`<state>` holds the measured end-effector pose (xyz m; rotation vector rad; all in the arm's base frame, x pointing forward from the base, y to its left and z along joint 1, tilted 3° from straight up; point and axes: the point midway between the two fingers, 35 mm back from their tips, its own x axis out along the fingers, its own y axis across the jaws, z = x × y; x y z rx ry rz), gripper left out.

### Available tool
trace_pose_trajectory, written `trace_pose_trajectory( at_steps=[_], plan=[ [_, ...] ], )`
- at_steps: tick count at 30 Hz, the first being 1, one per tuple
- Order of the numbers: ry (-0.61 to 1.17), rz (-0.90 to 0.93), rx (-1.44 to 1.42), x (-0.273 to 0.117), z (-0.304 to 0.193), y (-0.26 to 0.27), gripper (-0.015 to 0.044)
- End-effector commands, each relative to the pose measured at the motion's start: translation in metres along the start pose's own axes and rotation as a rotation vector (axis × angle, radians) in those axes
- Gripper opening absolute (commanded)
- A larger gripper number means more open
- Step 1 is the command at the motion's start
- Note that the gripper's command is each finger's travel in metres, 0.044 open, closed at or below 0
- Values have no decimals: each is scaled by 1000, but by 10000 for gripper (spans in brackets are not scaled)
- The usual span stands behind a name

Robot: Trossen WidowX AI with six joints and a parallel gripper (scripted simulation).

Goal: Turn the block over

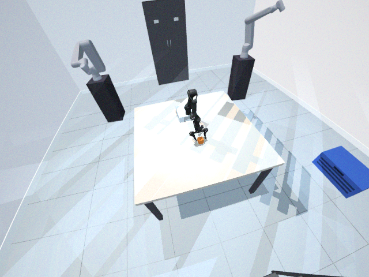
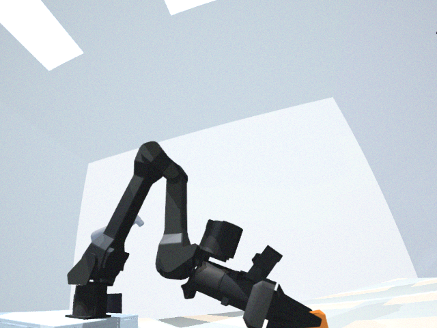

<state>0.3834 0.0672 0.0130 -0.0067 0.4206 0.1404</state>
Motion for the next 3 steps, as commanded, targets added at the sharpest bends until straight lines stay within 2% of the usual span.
trace_pose_trajectory(
  at_steps=[1, 3],
  plan=[
    [-1, -3, 2, 0, 0, 0, 440],
    [-1, -3, 2, 0, 0, 0, 440]
  ],
)
